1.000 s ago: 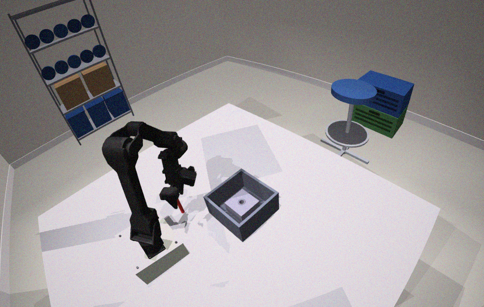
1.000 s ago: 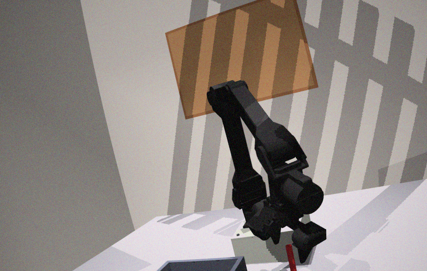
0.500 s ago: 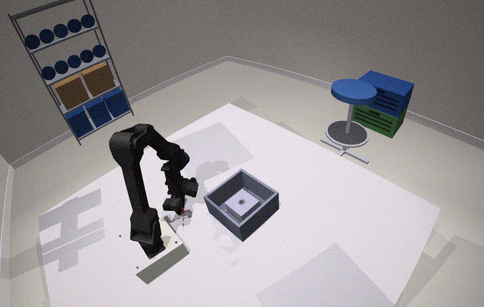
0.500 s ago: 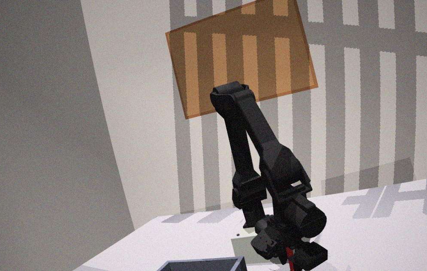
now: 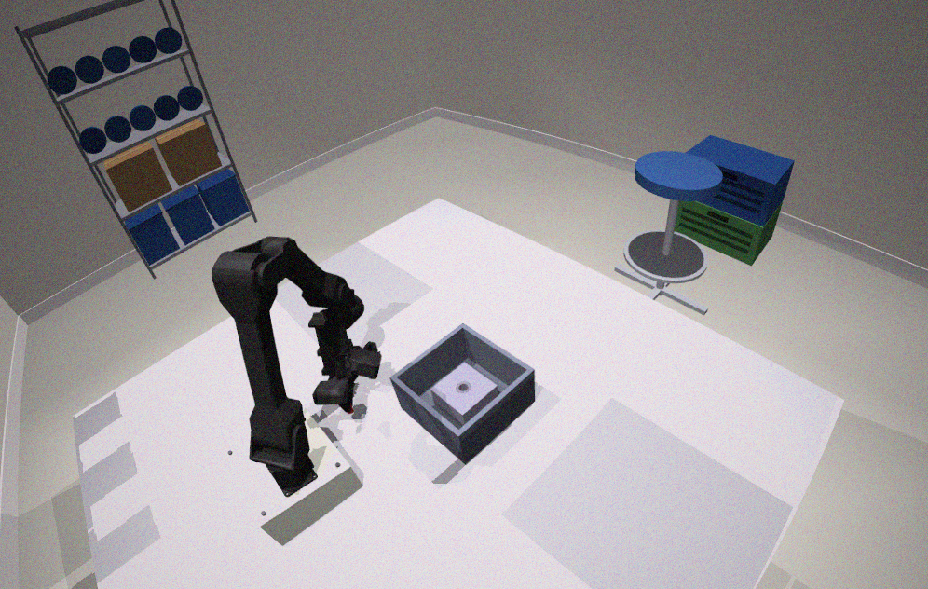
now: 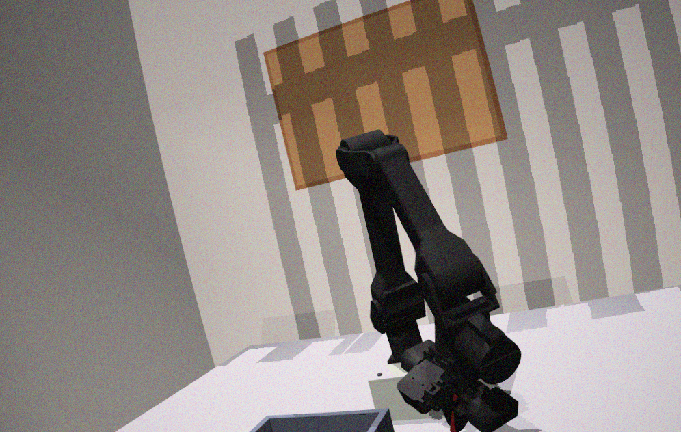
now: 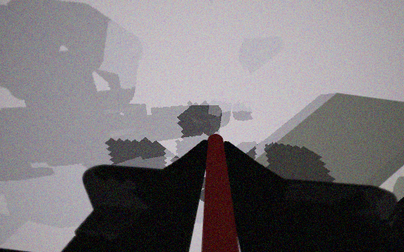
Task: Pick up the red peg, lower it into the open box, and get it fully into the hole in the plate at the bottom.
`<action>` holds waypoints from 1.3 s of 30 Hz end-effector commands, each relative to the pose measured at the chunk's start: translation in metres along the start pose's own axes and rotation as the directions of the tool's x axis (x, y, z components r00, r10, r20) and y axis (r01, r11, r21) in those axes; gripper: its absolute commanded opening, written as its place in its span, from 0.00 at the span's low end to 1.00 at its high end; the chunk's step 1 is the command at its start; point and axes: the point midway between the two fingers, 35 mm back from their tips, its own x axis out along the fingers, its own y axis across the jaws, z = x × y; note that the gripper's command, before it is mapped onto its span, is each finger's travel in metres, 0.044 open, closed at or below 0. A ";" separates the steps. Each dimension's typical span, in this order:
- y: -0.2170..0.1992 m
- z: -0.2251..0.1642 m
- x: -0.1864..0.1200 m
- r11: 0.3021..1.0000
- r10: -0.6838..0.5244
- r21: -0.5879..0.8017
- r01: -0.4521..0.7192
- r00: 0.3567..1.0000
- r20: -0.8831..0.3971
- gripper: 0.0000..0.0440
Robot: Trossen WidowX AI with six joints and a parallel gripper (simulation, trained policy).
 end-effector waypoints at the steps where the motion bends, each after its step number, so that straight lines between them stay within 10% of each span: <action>1: 0.002 0.008 -0.017 1.000 0.027 -0.002 -0.027 0.999 0.029 0.00; 21: -0.010 0.066 -0.109 0.989 0.104 0.091 -0.119 0.982 0.160 0.00; 39: -0.026 0.152 -0.120 0.945 0.123 0.274 -0.181 0.969 0.215 0.00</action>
